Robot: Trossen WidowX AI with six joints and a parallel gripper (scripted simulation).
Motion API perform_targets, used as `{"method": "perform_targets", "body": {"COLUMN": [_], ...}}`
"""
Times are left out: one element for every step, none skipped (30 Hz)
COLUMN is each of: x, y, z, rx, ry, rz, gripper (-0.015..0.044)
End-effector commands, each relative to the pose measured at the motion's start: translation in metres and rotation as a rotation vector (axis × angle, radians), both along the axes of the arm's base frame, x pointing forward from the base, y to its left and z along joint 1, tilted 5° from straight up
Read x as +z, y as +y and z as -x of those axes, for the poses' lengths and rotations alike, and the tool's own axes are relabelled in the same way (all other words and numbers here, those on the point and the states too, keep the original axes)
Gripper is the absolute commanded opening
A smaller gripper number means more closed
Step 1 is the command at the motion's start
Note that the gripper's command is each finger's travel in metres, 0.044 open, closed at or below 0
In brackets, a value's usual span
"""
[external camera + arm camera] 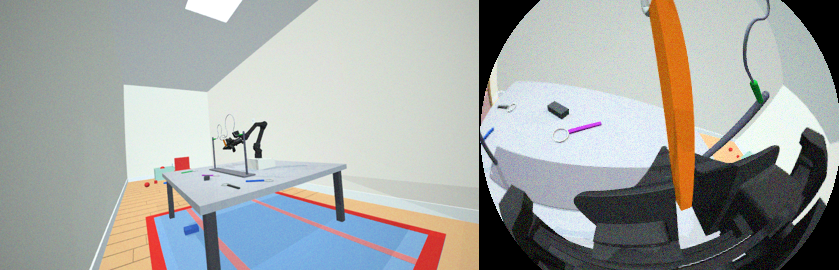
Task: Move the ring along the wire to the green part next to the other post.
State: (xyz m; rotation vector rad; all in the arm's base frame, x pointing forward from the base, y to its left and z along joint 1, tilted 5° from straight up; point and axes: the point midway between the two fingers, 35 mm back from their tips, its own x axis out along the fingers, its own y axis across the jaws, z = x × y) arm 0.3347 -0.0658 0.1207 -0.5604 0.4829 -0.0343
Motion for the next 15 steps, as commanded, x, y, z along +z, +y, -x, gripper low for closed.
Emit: {"method": "perform_targets", "body": {"x": [-0.005,-0.006,-0.007,-0.008,-0.009,-0.01,-0.011,-0.012,-0.012,-0.013,-0.013,-0.014,-0.014,-0.015,-0.015], "y": [0.013,0.016,0.019,0.022,0.025,0.029,0.032,0.035,0.037,0.04,0.043,0.046,0.049,0.051,0.053], "z": [0.003,0.004,0.005,0.005,0.006,0.007,0.007,0.008,0.009,0.009,0.01,0.011,0.011,0.012,0.012], "rx": [-0.01,-0.011,-0.013,-0.014,-0.015,-0.016,-0.017,-0.018,-0.019,-0.02,-0.021,-0.022,-0.023,-0.024,-0.025], "ry": [0.015,0.019,0.024,0.028,0.032,0.036,0.04,0.044,0.048,0.051,0.055,0.058,0.061,0.064,0.067], "rz": [-0.096,-0.118,-0.14,-0.16,-0.18,-0.2,-0.219,-0.238,-0.255,-0.272,-0.289,-0.305,-0.32,-0.334,-0.347], "gripper": [-0.015,-0.015,-0.015,-0.015,-0.015,-0.015,-0.015,-0.015,-0.015,-0.015,-0.015,-0.015,-0.015,-0.015,-0.015]}}
